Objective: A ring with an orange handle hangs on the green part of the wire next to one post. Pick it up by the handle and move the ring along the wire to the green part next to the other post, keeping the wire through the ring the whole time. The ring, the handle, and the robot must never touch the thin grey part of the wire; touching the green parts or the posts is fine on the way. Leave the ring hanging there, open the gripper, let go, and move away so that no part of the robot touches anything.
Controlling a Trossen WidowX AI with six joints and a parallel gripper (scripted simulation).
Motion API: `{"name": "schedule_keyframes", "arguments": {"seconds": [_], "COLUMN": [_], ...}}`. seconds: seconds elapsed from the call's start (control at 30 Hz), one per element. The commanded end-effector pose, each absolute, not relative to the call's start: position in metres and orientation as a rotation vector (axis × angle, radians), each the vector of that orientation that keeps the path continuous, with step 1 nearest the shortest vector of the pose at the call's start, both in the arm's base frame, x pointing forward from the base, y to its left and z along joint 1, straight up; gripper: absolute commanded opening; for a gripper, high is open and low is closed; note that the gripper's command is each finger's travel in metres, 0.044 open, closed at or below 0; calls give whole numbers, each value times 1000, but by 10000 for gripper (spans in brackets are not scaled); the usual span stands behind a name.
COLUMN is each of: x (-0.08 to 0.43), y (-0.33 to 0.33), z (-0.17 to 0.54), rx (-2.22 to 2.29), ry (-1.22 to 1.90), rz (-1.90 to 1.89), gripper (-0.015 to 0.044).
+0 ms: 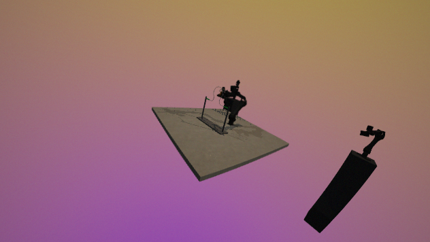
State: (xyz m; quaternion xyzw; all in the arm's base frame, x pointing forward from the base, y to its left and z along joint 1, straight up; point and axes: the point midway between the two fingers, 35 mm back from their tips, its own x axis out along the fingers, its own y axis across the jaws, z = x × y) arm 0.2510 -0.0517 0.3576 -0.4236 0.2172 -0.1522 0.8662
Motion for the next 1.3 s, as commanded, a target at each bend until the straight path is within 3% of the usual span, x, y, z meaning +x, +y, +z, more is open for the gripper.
{"name": "schedule_keyframes", "arguments": {"seconds": [0.0, 1.27], "x": [249, 249], "y": [-54, -61], "z": [359, 377], "rx": [-935, -1435], "ry": [444, 334], "rz": [-337, -482], "gripper": [-150, -150]}}
